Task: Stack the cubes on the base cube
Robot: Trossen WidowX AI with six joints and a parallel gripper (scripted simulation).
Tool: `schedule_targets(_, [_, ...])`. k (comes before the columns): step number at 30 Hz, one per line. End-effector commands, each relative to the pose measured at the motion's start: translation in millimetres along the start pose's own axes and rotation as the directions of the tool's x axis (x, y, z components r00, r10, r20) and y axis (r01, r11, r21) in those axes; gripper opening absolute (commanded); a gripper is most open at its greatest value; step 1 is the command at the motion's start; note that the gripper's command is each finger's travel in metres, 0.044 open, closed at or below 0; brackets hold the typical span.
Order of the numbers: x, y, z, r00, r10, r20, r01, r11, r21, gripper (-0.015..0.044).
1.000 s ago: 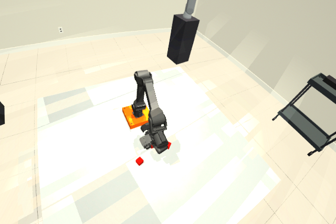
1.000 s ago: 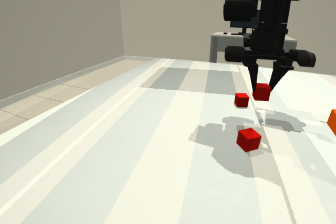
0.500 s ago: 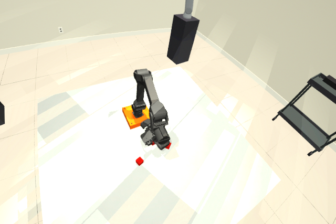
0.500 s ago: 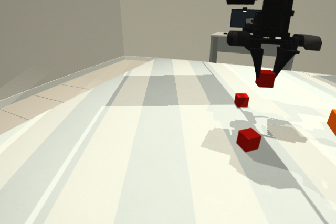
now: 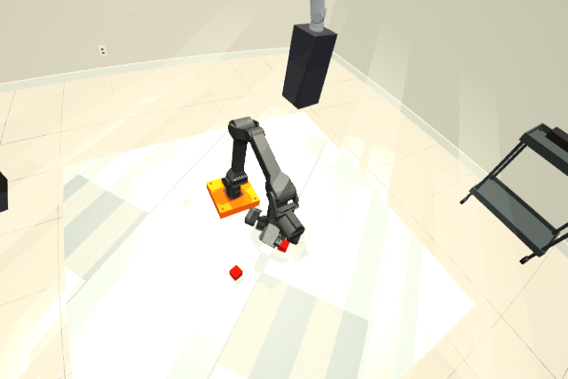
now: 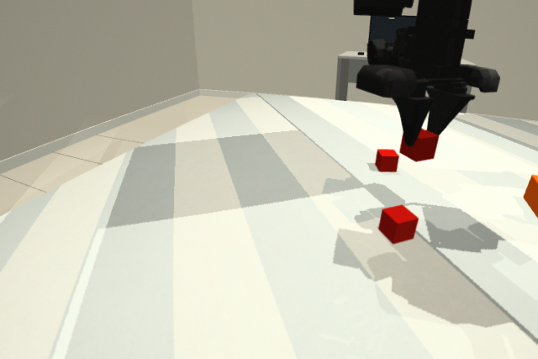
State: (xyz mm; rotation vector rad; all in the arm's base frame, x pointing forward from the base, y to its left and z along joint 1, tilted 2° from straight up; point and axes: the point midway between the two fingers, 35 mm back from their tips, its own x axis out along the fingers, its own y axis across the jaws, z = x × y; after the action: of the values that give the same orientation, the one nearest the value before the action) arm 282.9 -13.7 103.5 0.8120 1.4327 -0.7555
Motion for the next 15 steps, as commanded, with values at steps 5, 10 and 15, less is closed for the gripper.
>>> schedule_targets(5, [11,13,-19,1.000,-0.005,-0.004,0.004,0.966,-0.257,0.0105])
schedule_targets(10, [17,21,-31,1.000,-0.004,-0.005,0.001,0.908,-0.418,0.0105])
schedule_targets(15, [24,29,-44,1.000,-0.003,-0.006,-0.001,0.824,-0.567,0.0105])
